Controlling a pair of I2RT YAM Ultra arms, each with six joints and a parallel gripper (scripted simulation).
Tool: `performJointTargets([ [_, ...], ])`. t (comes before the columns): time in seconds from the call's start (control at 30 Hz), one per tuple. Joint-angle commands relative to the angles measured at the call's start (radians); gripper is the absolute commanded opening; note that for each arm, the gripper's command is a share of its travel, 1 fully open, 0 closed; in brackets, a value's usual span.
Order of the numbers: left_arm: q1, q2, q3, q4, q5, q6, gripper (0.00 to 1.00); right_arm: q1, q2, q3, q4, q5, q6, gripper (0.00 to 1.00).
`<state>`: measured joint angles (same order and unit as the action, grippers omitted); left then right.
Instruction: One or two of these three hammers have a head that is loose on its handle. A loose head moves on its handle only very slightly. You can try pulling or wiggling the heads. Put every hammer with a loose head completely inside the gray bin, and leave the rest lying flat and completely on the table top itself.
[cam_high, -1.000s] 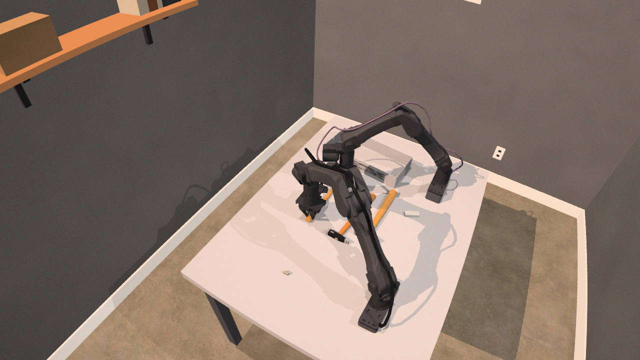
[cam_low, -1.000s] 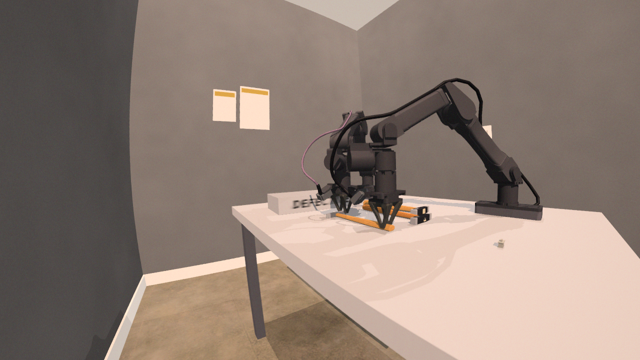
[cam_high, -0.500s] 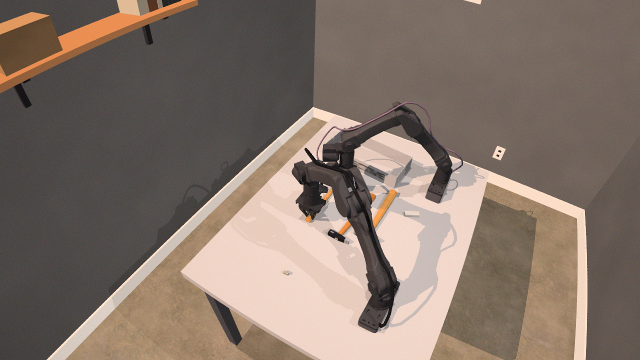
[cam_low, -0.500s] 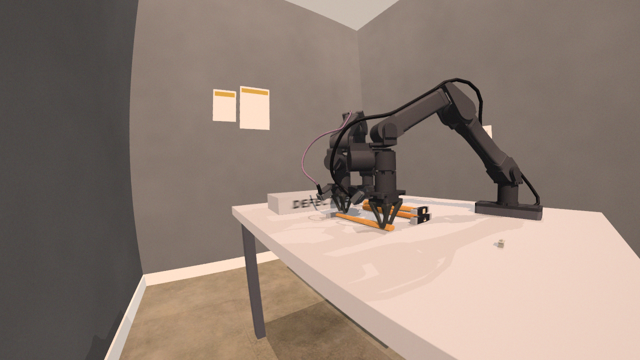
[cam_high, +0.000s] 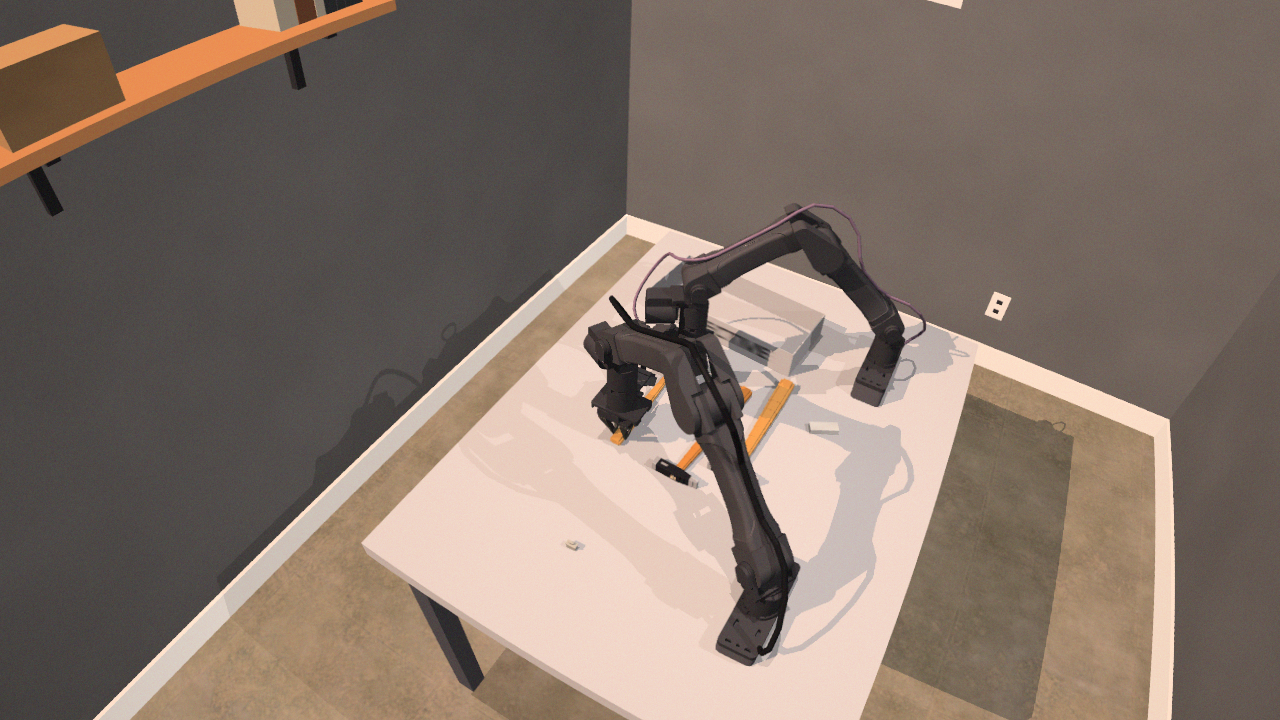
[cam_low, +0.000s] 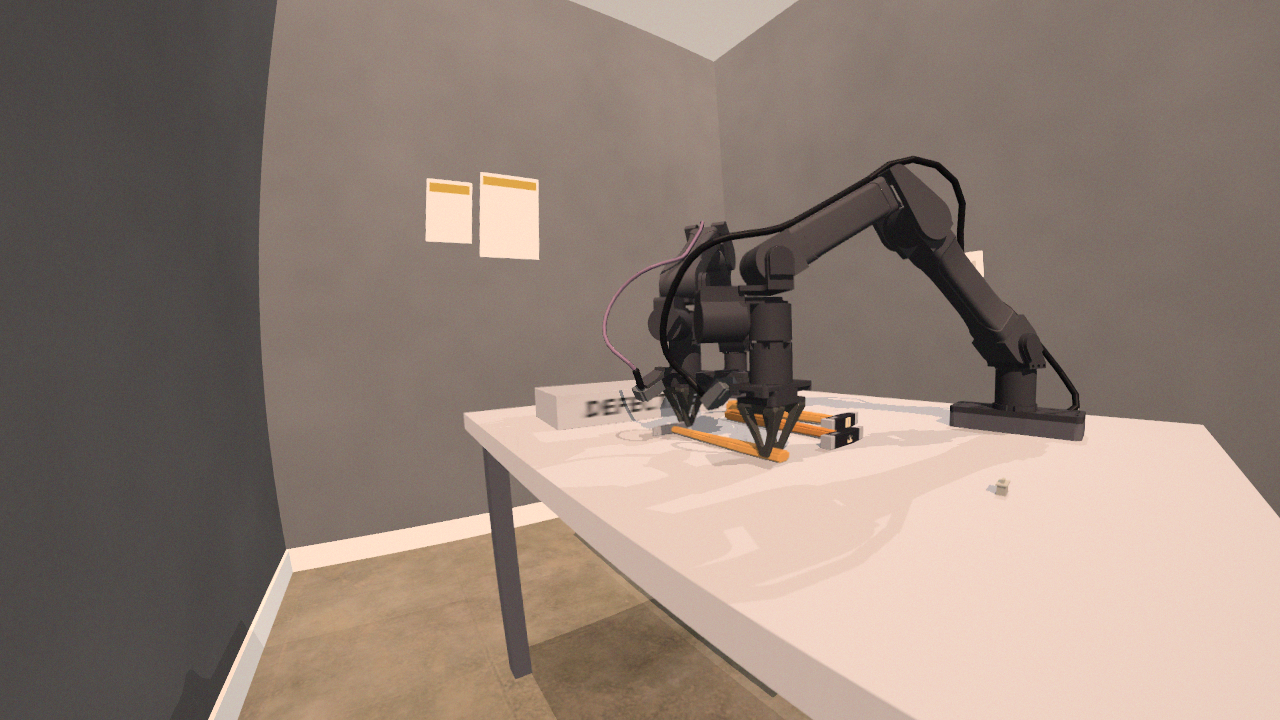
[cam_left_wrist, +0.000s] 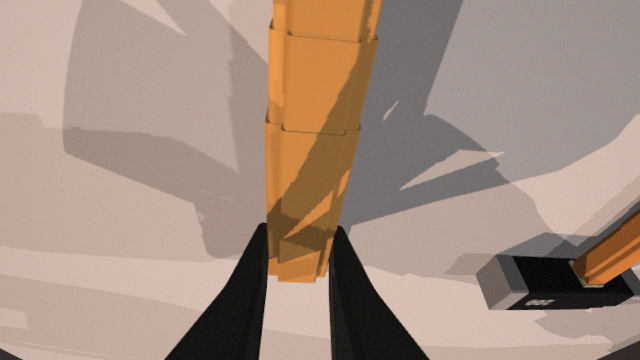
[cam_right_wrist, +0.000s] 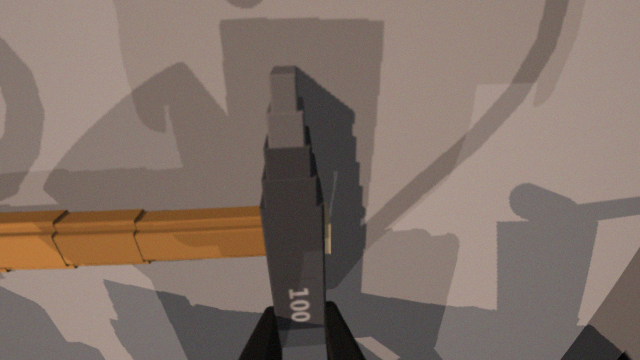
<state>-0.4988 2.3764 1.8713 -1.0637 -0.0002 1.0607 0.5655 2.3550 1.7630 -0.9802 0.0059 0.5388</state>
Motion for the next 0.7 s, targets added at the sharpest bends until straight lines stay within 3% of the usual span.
performJointTargets([
  [0.0,0.0,-0.014,-0.012,0.008,0.0,0.0,0.17,-0.005,-0.008,0.0,0.006,-0.006,0.007,0.07],
  [0.03,0.0,-0.014,-0.012,0.008,0.0,0.0,0.17,-0.005,-0.008,0.0,0.006,-0.006,0.007,0.0],
  [0.07,0.0,-0.014,-0.012,0.008,0.0,0.0,0.17,-0.005,-0.008,0.0,0.006,-0.006,0.007,0.08],
  [0.67,0.022,-0.009,-0.025,-0.044,-0.049,-0.003,0.17,-0.026,0.003,-0.014,-0.067,0.061,-0.001,0.08],
])
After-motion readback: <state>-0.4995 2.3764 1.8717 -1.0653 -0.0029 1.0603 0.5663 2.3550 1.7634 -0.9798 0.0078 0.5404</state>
